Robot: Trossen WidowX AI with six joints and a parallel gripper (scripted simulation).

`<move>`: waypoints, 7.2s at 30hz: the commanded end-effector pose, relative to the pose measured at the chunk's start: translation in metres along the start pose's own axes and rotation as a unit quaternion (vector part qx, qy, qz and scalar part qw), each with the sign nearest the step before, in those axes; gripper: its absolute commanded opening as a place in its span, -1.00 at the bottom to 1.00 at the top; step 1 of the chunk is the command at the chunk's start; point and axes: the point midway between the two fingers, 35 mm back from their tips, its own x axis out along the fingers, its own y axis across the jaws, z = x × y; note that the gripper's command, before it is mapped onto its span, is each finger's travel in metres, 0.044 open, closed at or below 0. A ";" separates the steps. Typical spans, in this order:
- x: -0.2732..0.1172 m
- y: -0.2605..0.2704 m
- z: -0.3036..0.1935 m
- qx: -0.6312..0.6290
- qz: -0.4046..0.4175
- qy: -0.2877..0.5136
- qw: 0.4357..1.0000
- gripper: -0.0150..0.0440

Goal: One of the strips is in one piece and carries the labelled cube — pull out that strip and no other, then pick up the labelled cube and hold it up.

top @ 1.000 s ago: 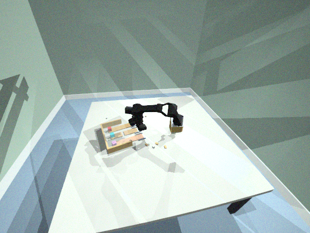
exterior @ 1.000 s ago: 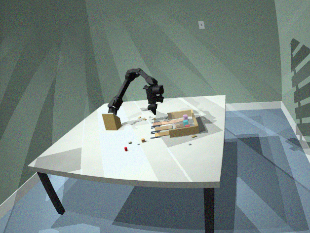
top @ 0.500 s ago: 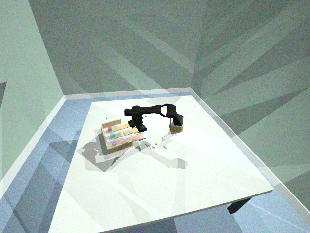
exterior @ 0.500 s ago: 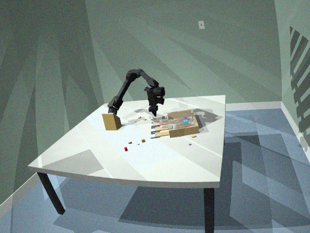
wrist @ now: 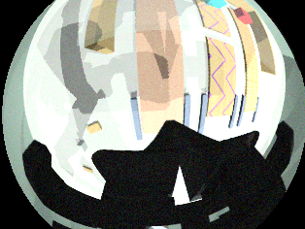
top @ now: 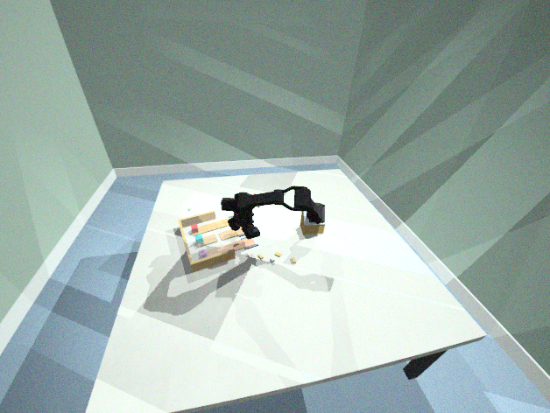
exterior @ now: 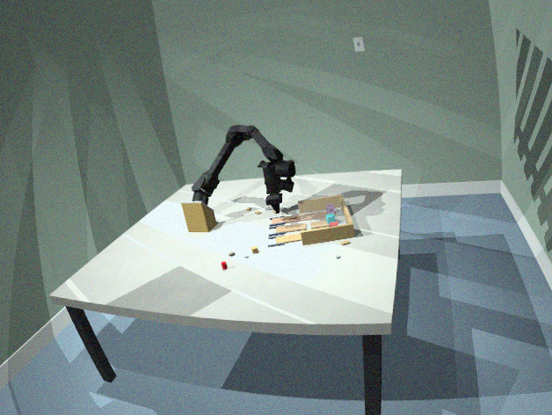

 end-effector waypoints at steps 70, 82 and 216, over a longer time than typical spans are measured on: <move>0.037 0.004 -0.004 0.004 0.005 0.002 1.000 -0.49; 0.038 0.003 -0.003 0.004 0.005 0.002 1.000 -0.49; 0.040 -0.001 -0.193 0.008 0.004 0.007 1.000 -0.49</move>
